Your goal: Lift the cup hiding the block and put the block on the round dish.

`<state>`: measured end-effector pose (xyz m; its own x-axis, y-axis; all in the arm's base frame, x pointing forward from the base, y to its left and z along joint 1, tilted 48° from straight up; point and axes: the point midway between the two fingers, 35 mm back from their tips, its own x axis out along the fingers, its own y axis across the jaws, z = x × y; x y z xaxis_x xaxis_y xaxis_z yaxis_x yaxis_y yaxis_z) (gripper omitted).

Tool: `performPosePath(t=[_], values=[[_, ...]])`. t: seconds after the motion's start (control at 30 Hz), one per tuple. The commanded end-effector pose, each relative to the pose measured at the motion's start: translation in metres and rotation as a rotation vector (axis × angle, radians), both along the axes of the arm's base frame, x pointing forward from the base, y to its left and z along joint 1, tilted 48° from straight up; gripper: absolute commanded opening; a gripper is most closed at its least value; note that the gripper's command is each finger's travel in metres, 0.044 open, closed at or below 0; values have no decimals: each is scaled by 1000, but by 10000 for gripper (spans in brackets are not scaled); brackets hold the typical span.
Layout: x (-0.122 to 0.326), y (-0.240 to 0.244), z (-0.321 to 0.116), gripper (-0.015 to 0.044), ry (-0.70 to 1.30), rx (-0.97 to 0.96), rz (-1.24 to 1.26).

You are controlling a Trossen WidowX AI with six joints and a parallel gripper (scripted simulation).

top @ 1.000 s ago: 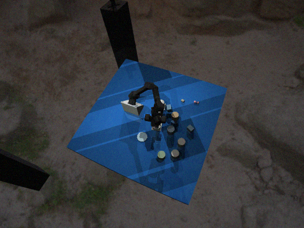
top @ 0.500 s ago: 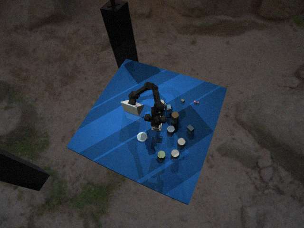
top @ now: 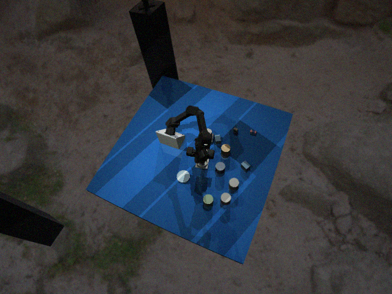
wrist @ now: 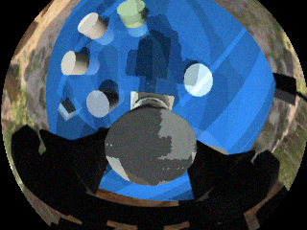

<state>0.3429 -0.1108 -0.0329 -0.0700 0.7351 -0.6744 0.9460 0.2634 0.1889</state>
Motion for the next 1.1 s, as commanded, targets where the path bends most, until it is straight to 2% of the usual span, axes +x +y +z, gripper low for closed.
performPosePath(t=[0.0, 0.43, 1.07], values=[[0, 0, 0, 0, 1, 0, -1], [-3, -3, -4, 0, 0, -2, -2], [-95, -62, -103, 0, -1, -36, -6]])
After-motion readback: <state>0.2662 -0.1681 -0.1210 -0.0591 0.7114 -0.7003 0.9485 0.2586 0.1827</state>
